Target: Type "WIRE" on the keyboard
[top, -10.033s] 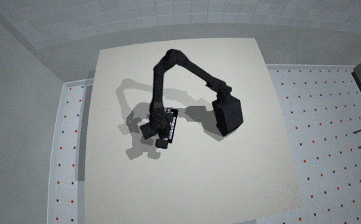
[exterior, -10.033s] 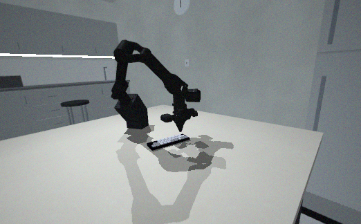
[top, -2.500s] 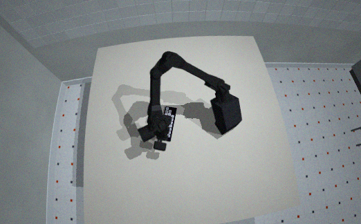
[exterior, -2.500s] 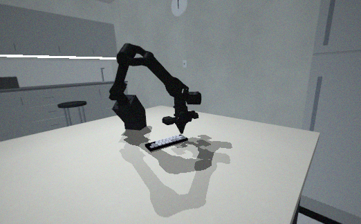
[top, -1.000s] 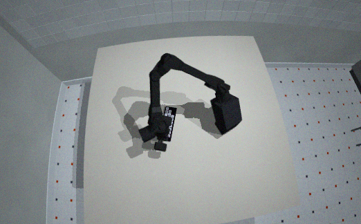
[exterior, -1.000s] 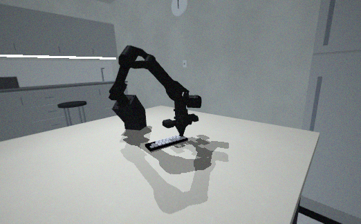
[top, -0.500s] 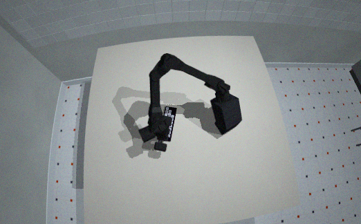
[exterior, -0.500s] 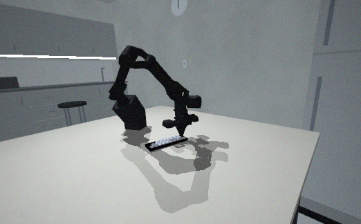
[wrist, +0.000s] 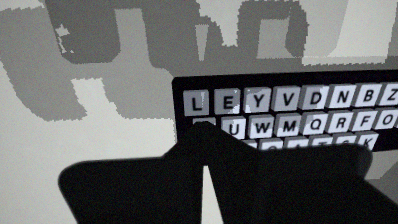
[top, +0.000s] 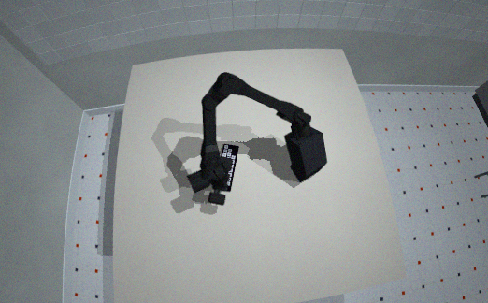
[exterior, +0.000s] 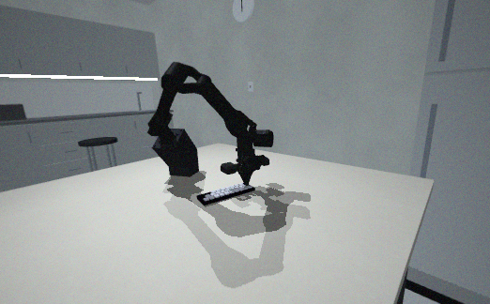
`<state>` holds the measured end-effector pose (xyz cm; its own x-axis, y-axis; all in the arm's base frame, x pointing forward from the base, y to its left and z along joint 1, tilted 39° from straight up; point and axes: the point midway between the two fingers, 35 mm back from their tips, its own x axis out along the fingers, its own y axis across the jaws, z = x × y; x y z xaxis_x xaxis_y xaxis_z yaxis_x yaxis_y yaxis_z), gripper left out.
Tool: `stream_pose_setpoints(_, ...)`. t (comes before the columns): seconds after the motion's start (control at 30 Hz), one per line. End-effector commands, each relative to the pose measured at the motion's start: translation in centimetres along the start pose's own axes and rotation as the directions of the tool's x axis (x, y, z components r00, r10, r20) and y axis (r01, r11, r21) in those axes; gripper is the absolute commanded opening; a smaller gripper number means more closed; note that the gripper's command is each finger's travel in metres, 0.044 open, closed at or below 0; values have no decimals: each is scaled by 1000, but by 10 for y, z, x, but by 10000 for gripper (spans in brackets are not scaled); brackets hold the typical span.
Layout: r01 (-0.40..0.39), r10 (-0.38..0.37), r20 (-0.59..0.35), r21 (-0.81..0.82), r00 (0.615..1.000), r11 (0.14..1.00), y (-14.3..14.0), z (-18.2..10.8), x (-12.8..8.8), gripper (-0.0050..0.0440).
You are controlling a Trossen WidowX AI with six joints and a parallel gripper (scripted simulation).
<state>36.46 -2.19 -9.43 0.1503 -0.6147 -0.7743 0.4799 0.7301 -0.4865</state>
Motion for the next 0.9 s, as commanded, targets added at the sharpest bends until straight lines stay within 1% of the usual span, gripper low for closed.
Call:
stream_pose_setpoints(0.0,7,-7,-3,-3,1000,1000,-2,-1,3,0)
stream_pose_setpoints(0.23,7,-7,-3,-3,1000,1000,-2,-1,3,0)
stream_pose_setpoints(0.27,7,-7,-3,-3,1000,1000,-1,-1,0,0)
stream_pose_setpoints(0.4,7,-7,-3,-3,1000,1000,-1,-1,-30,0)
stream_pose_setpoints(0.43,7,-7,-3,-3,1000,1000,-1,-1,-33,0)
stream_pose_setpoints(0.7,4,-4,-5,-12,1000,1000,-2,-3,-31,0)
stream_pose_setpoints(0.73,4,-4,-5,-11,1000,1000,-9,-2,-31,0)
stream_pose_setpoints(0.83,2,-2,-6,-8,1000,1000,-48,2,-33,0)
stream_pose_setpoints(0.87,3,-3,-6,-7,1000,1000,-56,3,-33,0)
